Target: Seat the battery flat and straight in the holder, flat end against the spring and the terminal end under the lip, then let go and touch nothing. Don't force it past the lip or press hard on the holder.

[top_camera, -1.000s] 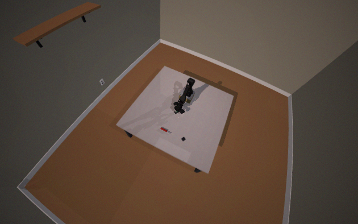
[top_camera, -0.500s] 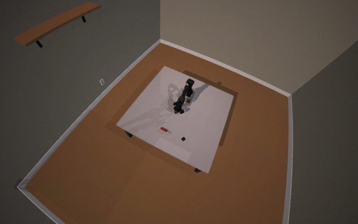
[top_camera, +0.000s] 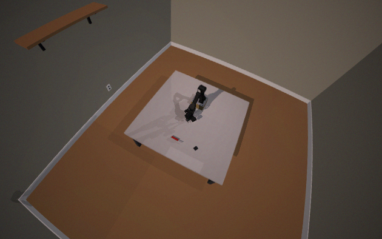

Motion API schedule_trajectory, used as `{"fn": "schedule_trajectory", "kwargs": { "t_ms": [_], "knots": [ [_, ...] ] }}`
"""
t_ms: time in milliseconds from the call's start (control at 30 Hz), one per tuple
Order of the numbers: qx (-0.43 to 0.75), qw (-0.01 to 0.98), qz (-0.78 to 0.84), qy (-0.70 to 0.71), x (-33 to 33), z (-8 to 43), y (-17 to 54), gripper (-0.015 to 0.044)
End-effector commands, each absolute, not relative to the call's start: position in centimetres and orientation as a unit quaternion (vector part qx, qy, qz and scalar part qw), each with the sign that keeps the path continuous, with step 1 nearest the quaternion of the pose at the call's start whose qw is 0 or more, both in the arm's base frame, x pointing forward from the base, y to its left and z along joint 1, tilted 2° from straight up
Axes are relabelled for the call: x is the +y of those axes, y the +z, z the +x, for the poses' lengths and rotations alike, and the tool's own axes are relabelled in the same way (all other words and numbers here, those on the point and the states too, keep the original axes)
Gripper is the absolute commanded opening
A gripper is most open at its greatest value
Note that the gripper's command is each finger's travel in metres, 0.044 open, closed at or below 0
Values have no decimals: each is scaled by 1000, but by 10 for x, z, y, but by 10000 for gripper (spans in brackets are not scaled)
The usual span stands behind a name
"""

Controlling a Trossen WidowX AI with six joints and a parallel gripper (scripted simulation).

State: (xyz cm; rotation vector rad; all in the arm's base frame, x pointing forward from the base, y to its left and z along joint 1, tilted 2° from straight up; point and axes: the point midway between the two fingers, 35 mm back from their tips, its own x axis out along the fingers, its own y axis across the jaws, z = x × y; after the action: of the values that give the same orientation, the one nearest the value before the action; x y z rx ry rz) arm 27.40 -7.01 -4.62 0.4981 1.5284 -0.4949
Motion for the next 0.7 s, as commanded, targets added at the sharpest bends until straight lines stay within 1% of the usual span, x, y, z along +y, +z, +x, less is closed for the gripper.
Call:
{"fn": "schedule_trajectory", "kwargs": {
  "t_ms": [0, 667],
  "knots": [
    [691, 653, 224, -214, -68, 271, -49, 78],
    [698, 645, 226, -213, -68, 271, -49, 78]
  ]
}}
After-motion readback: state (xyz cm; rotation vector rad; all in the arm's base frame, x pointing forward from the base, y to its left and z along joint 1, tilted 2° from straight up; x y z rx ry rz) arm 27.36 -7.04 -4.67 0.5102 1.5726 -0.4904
